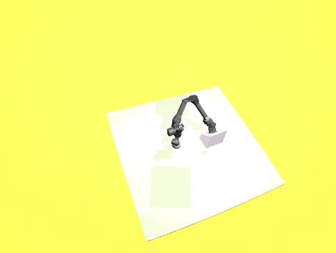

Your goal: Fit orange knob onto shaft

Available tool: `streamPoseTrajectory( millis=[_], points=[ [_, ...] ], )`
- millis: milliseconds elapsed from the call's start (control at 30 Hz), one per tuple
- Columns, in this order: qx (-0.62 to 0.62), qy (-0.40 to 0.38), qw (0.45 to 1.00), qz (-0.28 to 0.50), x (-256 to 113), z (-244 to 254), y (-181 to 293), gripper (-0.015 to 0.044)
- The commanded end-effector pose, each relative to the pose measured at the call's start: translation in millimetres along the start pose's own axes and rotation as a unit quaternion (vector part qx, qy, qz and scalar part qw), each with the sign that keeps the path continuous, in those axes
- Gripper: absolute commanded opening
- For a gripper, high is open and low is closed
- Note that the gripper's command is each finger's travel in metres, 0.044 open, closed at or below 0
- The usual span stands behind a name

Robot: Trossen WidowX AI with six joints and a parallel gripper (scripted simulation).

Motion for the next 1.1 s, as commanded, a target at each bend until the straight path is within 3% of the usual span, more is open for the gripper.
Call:
streamPoseTrajectory(
  millis=[0, 533, 1067],
  points=[
    [-0.002, 0.001, 1.000, 0.000, 3.4, 0.0, 0.6, 0.0000],
    [0.002, 0.000, 1.000, 0.000, 10.8, -0.4, 0.0, 0.0000],
    [0.002, 0.000, 1.000, 0.000, 10.8, -0.4, 0.0, 0.0420]
  ],
)
Point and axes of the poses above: the point midway between the two fingers, 35 mm back from their tips, its own x axis out along the fingers, its own z axis across the jaws, y = z × x, the point moved 5 cm from there along -x, back along the fingers, and after that the axes turned 14 degrees about -x, right-handed, at the moved point
